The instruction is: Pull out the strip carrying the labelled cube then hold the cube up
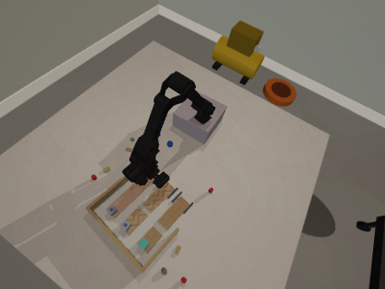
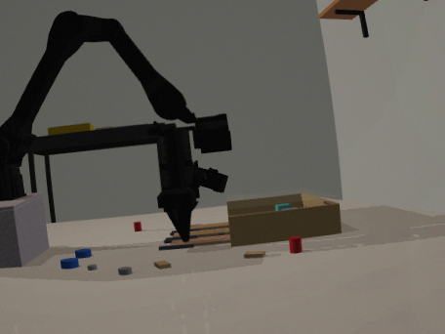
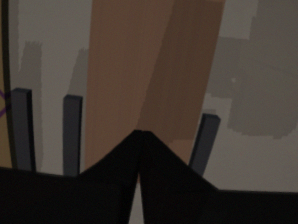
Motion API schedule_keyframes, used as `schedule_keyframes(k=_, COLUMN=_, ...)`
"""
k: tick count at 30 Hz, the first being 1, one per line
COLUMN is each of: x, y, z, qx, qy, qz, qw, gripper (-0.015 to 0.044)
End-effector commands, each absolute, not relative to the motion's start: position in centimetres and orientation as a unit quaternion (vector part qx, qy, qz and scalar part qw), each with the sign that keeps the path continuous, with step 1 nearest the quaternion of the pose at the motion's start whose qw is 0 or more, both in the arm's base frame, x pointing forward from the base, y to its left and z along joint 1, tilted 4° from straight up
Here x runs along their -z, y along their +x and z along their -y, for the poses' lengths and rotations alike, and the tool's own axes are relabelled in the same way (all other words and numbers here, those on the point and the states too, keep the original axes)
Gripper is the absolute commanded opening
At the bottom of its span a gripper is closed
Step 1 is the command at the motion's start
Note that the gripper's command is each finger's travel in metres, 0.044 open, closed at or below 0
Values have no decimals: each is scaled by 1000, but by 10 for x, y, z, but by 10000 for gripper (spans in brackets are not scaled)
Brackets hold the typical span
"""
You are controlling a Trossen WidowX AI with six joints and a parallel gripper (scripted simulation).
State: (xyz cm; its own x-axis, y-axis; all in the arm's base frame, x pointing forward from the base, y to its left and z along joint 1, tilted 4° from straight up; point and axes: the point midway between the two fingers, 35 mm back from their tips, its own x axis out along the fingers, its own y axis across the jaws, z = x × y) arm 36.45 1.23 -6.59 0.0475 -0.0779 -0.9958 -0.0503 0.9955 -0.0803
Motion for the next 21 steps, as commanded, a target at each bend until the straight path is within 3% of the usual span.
schedule_keyframes(k=1, x=70, y=356, z=-12, qx=8, qy=-46, qz=-694, qw=718, gripper=0)
schedule_keyframes(k=21, x=72, y=326, z=-11, qx=8, qy=-46, qz=-695, qw=717, gripper=0)
